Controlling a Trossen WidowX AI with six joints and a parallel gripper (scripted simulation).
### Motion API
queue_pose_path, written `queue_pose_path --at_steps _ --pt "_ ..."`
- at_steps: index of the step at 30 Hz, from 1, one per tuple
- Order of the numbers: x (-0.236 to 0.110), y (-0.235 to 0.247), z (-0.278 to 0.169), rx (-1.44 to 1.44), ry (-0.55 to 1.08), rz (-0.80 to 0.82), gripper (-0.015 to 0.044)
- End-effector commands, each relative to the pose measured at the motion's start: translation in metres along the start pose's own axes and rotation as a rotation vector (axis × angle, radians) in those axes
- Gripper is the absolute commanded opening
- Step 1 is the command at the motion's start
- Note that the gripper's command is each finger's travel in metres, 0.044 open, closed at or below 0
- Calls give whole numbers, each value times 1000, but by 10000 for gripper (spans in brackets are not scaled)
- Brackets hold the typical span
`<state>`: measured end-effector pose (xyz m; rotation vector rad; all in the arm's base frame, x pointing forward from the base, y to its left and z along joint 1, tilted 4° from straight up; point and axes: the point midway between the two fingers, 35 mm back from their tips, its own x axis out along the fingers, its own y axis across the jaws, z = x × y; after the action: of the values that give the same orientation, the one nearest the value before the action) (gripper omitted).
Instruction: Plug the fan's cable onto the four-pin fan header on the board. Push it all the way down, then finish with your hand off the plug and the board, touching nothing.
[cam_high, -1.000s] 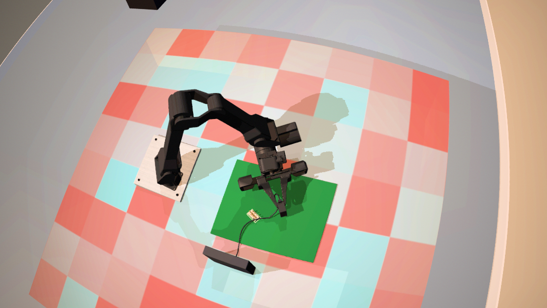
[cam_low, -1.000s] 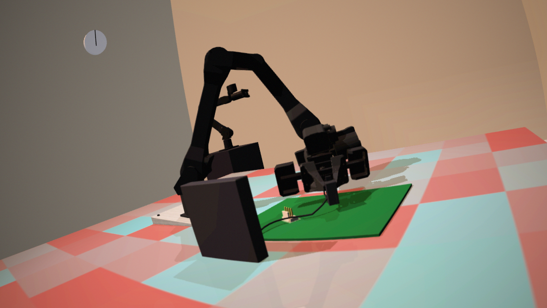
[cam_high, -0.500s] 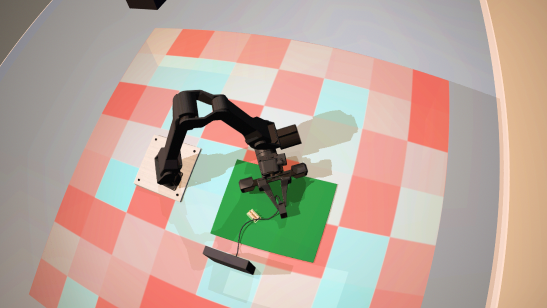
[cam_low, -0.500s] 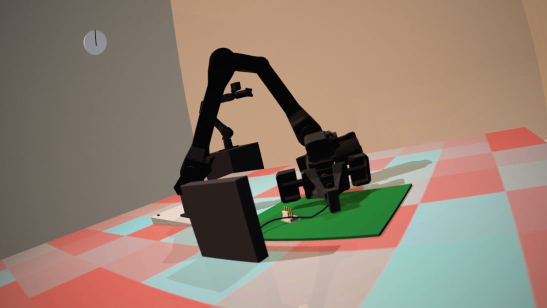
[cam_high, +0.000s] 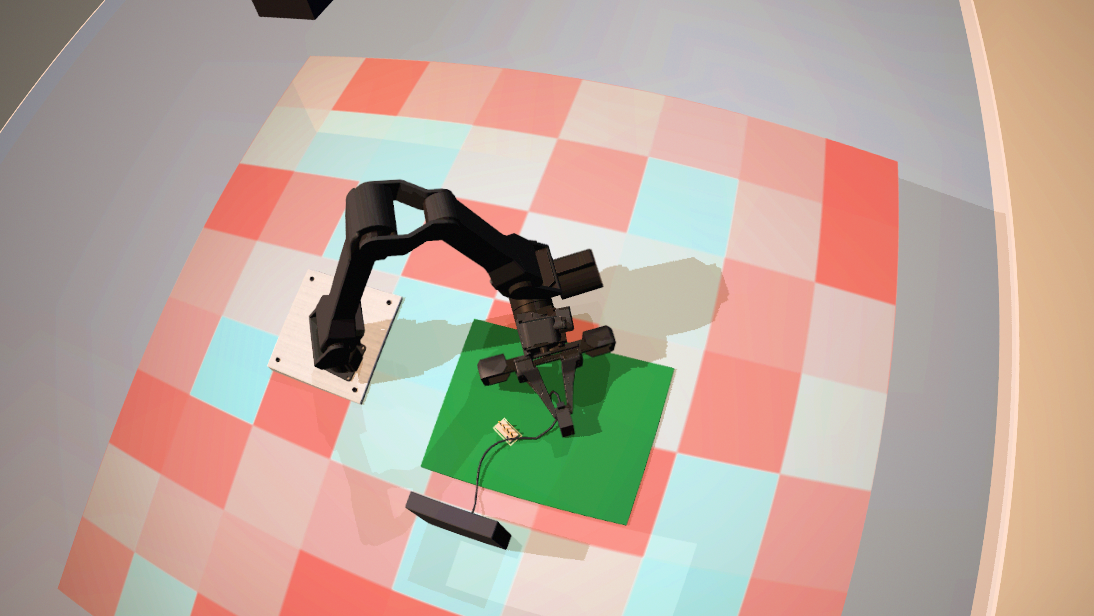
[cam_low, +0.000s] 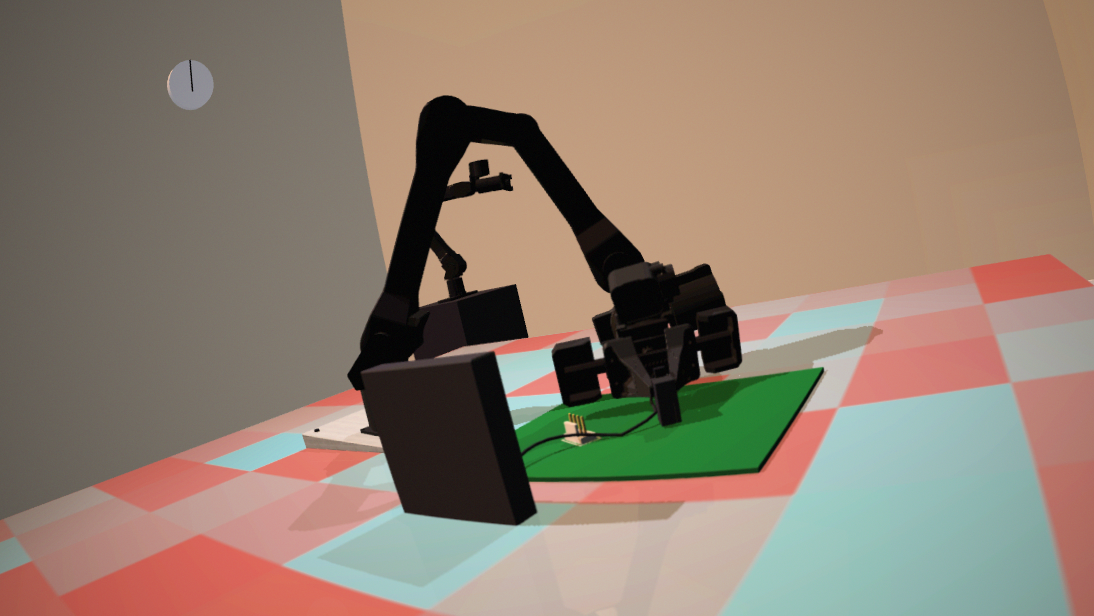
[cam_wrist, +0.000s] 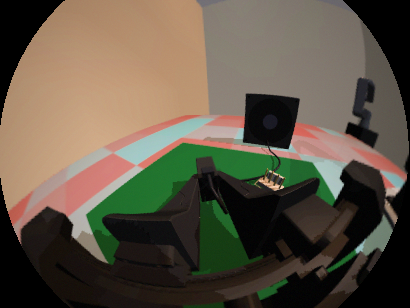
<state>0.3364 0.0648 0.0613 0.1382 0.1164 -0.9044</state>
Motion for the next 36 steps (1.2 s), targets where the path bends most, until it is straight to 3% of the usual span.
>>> queue_pose_path --at_steps 1,30,36 --pt "0 0 0 0 0 0 0" --pt "0 0 0 0 0 0 0" --pt "0 0 0 0 0 0 140"
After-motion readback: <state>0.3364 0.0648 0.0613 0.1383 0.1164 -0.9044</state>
